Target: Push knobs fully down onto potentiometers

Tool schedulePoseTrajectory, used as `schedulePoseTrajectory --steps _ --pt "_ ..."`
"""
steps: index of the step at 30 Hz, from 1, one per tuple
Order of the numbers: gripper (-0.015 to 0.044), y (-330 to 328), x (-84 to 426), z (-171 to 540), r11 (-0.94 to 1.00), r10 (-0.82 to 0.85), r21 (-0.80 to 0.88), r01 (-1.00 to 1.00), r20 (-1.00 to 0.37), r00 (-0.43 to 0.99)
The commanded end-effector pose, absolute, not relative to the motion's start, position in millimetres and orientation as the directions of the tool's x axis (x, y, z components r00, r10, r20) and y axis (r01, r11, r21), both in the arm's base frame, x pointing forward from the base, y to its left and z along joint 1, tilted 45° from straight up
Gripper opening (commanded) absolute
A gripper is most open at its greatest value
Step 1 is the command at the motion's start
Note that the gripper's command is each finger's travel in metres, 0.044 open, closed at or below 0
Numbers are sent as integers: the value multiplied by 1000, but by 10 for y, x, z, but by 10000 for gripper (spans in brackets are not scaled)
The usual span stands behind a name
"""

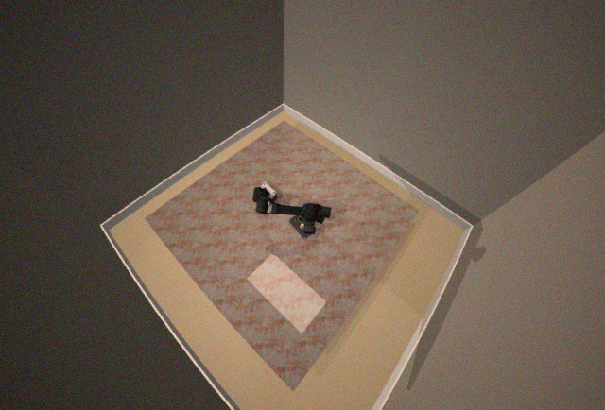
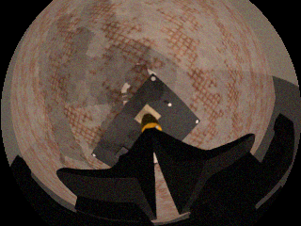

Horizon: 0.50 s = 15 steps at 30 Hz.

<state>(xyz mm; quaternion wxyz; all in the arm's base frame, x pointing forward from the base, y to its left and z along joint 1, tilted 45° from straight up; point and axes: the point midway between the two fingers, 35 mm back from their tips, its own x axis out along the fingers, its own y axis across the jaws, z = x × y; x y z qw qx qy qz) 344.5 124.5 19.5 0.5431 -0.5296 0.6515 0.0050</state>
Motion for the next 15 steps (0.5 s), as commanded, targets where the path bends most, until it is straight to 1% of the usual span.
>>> schedulePoseTrajectory --steps 1,15 --pt "0 1197 3476 178 448 -684 -570 -688 -714 146" --pt "0 1273 3462 255 449 -684 -570 -688 -715 146"
